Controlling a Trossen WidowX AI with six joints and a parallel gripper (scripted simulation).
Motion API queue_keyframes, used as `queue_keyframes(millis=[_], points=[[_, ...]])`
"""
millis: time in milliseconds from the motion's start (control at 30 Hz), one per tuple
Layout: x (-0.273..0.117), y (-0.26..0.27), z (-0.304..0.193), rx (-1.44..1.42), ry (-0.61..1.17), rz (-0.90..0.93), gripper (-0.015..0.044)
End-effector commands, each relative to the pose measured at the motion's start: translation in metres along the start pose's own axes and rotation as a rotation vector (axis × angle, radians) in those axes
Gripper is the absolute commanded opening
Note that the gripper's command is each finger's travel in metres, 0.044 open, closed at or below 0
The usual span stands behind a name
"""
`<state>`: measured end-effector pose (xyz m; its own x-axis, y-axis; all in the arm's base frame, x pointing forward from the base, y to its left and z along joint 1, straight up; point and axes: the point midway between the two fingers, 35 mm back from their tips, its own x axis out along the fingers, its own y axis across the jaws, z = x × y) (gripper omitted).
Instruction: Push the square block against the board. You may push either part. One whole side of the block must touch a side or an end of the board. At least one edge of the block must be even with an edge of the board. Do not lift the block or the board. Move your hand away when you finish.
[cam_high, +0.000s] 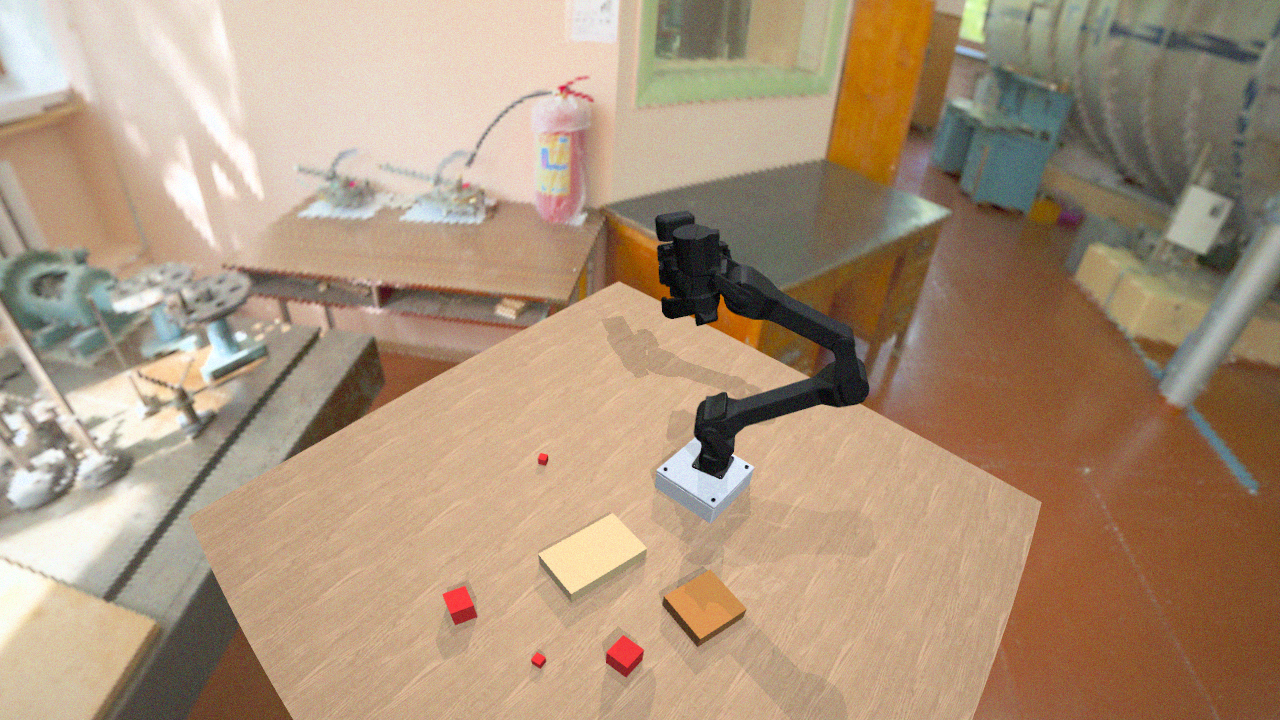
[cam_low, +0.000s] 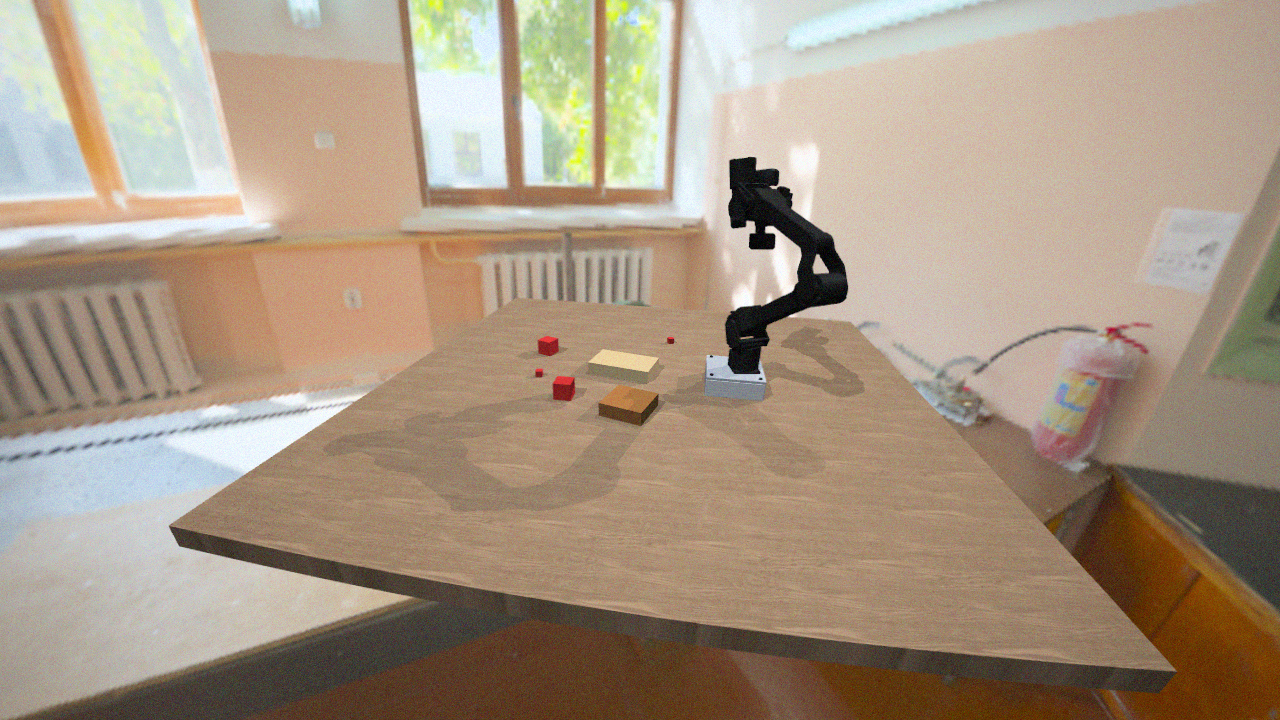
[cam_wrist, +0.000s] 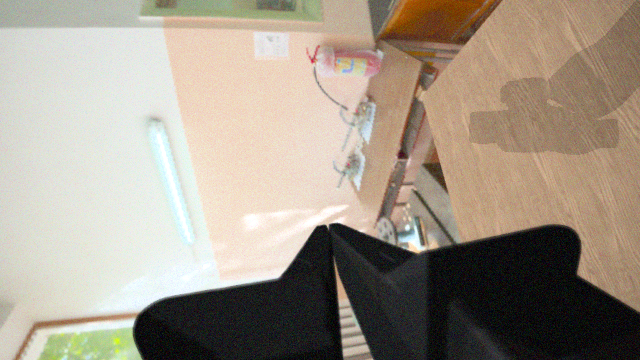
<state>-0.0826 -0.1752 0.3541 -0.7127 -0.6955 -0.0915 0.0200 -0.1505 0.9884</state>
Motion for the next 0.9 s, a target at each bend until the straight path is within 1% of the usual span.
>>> queue_keyframes(millis=[0, 400, 867], points=[[-0.001, 0.001, -0.023, -0.098, 0.092, -0.009, 0.0000], [-0.017, -0.004, -0.088, -0.375, 0.352, 0.002, 0.0000], [-0.056, -0.019, -0.158, -0.713, 0.653, 0.076, 0.0000]])
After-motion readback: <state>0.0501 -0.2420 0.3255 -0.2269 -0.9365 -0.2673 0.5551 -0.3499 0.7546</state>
